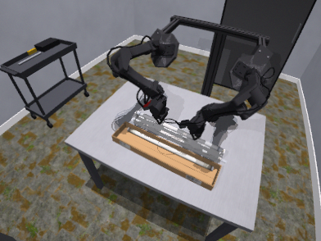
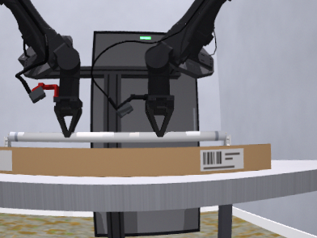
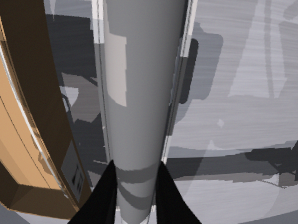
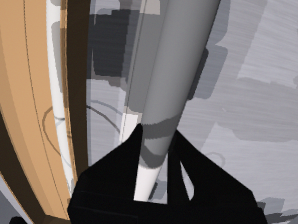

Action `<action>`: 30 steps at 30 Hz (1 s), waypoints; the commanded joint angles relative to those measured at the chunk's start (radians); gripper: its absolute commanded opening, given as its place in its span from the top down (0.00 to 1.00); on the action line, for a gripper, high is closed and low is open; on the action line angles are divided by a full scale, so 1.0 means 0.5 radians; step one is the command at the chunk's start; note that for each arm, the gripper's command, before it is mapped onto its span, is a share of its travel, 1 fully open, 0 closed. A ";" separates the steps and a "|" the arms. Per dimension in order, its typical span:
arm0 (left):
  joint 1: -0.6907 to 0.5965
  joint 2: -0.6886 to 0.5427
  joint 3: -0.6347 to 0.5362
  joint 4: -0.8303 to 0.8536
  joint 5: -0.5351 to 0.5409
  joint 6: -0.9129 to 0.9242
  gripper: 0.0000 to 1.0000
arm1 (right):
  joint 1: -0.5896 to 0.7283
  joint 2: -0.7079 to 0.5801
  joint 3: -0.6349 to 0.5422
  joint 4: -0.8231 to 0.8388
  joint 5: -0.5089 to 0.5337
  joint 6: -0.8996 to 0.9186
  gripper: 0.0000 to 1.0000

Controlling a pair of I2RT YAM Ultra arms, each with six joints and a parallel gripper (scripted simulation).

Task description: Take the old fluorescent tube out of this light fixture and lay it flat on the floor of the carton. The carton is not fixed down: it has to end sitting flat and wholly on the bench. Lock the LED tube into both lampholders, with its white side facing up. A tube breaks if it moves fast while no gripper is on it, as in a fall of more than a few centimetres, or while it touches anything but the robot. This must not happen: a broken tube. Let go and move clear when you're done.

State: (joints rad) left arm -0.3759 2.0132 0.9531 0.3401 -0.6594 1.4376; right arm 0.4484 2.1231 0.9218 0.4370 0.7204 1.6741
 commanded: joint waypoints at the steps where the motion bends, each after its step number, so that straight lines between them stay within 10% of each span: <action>1: -0.040 -0.018 0.036 0.065 0.067 -0.001 0.89 | 0.018 0.053 0.019 0.041 -0.029 -0.010 0.89; 30: -0.005 0.051 0.099 0.097 0.090 0.004 0.89 | -0.013 0.122 0.076 0.002 -0.051 -0.017 0.89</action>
State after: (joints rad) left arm -0.3599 2.0441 0.9730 0.3595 -0.6476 1.4506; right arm 0.4316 2.1532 0.9417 0.4576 0.7078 1.6581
